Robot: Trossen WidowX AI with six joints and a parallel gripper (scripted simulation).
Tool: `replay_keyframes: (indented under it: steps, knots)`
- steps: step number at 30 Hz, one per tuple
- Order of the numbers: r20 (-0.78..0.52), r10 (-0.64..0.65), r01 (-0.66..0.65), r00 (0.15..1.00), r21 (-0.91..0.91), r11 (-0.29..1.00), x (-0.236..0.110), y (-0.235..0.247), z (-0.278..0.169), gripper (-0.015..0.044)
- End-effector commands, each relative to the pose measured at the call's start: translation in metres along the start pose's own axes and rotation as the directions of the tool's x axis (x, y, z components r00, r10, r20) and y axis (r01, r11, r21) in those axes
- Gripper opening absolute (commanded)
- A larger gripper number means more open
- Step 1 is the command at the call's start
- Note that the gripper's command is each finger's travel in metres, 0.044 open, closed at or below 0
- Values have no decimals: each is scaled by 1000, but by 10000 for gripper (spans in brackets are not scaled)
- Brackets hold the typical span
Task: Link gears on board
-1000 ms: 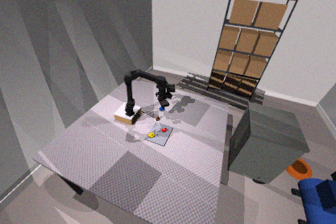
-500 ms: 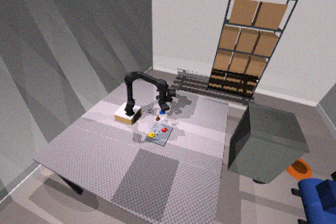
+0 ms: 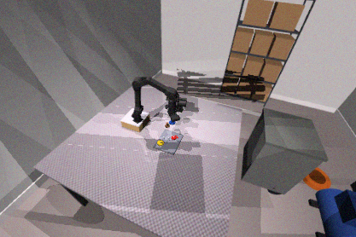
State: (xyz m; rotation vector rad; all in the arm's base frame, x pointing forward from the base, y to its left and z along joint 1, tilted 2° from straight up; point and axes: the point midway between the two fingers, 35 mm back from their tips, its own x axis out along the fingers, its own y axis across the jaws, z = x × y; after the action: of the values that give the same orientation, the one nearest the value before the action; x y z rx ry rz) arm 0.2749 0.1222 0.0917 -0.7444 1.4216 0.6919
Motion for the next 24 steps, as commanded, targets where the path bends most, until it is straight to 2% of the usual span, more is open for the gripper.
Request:
replay_keyframes:
  steps: [1, 24]
  knots:
    - [-8, -1, 1, 1000, -5, 1000, 5, -8, -4, 0]
    - [-11, -5, 5, 1000, -16, 1000, 22, -53, -29, 0]
